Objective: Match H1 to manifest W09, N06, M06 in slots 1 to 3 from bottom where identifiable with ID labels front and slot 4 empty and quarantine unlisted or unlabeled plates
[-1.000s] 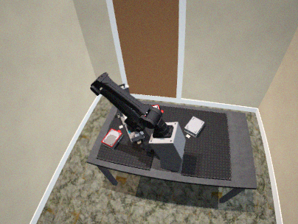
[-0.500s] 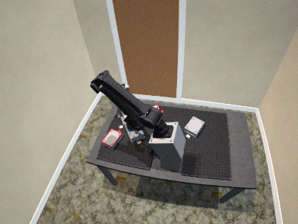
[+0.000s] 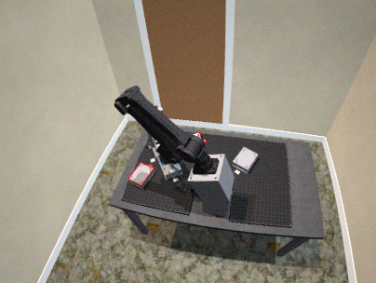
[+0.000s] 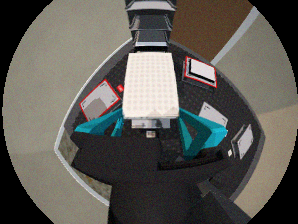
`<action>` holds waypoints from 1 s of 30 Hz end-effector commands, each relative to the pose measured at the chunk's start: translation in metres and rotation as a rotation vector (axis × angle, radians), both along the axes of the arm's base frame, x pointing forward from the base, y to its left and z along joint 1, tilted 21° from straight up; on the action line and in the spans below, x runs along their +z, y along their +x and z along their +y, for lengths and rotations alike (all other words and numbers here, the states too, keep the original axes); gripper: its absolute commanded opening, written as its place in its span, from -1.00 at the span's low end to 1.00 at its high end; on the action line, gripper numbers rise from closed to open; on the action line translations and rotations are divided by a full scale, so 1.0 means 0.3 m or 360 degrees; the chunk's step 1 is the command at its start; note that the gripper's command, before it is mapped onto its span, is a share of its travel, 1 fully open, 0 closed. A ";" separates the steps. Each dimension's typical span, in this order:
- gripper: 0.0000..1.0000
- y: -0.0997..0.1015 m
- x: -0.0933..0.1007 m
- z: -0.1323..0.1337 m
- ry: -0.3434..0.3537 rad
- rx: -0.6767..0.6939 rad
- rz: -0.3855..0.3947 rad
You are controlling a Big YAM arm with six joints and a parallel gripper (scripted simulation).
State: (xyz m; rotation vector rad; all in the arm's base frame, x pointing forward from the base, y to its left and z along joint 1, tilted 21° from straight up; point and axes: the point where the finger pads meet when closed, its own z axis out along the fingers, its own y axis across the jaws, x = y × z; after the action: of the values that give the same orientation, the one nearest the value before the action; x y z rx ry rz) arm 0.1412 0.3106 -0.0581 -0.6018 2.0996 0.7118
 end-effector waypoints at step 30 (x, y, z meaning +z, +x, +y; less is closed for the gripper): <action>0.72 0.002 0.099 -0.079 -0.0029 -0.0013 -0.0005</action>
State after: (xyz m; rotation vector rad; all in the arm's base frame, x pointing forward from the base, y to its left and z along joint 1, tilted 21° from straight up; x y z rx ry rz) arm 0.1414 0.3020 -0.0320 -0.6017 2.0990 0.7130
